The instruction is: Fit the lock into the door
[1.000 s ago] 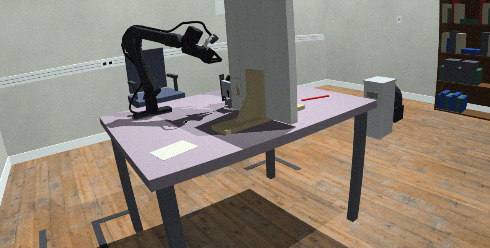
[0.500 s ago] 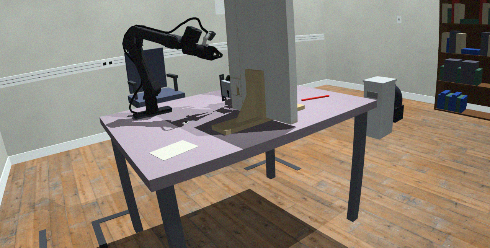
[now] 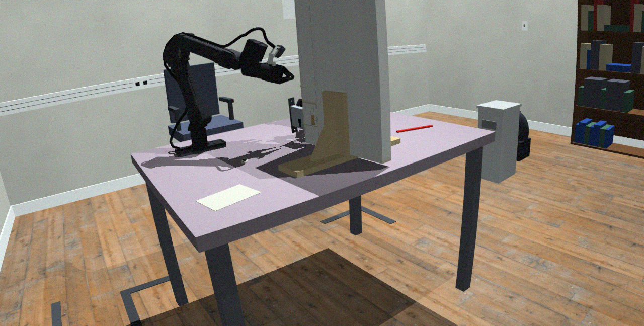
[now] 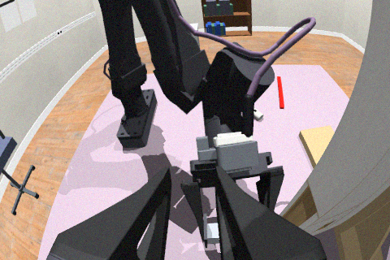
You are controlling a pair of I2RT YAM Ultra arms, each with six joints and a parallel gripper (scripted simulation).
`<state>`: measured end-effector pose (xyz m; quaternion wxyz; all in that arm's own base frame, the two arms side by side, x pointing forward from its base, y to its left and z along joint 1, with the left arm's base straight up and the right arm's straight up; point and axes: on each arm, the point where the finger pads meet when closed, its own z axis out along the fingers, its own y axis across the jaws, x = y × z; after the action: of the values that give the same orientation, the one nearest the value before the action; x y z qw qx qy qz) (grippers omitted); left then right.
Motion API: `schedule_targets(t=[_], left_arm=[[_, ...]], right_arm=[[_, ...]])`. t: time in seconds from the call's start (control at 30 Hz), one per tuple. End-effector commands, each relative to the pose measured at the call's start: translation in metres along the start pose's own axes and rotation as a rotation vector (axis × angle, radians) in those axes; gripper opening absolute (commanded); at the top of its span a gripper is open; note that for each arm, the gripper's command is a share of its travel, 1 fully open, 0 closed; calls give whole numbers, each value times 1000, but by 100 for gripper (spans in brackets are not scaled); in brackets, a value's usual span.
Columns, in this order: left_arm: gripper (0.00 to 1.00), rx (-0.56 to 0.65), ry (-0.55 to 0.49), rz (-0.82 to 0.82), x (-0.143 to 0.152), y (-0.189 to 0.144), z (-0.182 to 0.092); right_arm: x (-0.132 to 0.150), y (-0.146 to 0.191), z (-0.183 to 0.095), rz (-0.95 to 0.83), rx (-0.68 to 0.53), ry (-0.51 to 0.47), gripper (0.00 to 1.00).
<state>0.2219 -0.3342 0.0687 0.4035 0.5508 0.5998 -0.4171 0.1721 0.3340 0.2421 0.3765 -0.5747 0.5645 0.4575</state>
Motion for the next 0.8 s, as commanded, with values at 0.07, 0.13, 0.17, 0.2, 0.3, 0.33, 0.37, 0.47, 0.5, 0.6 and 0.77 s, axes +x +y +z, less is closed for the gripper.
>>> schedule_targets(t=[0.07,0.13,0.17,0.2,0.3,0.33,0.37,0.47,0.5,0.6,0.77], left_arm=[[76,11,-76,68,-28,1,-1],[76,11,-76,68,-28,1,-1],[76,11,-76,68,-28,1,-1],[76,11,-76,68,-28,1,-1],[76,11,-76,68,-28,1,-1],[76,11,-76,68,-28,1,-1],[76,11,-76,68,-28,1,-1],[76,11,-76,68,-28,1,-1],[76,11,-76,68,-28,1,-1],[76,11,-76,68,-28,1,-1],[76,11,-76,68,-28,1,-1]], right_arm=[[-2,-6,0,-31,5,-29,29],[1,-6,1,-31,5,-29,29],[2,-7,2,-31,5,-29,29],[4,-7,3,-31,5,-29,29],[8,-8,4,-31,5,-29,29],[10,-8,5,-31,5,-29,29],[11,-9,6,-31,5,-29,29],[16,-9,7,-31,5,-29,29],[18,-10,8,-31,5,-29,29],[19,-10,8,-31,5,-29,29],[27,-11,11,-31,5,-29,29]])
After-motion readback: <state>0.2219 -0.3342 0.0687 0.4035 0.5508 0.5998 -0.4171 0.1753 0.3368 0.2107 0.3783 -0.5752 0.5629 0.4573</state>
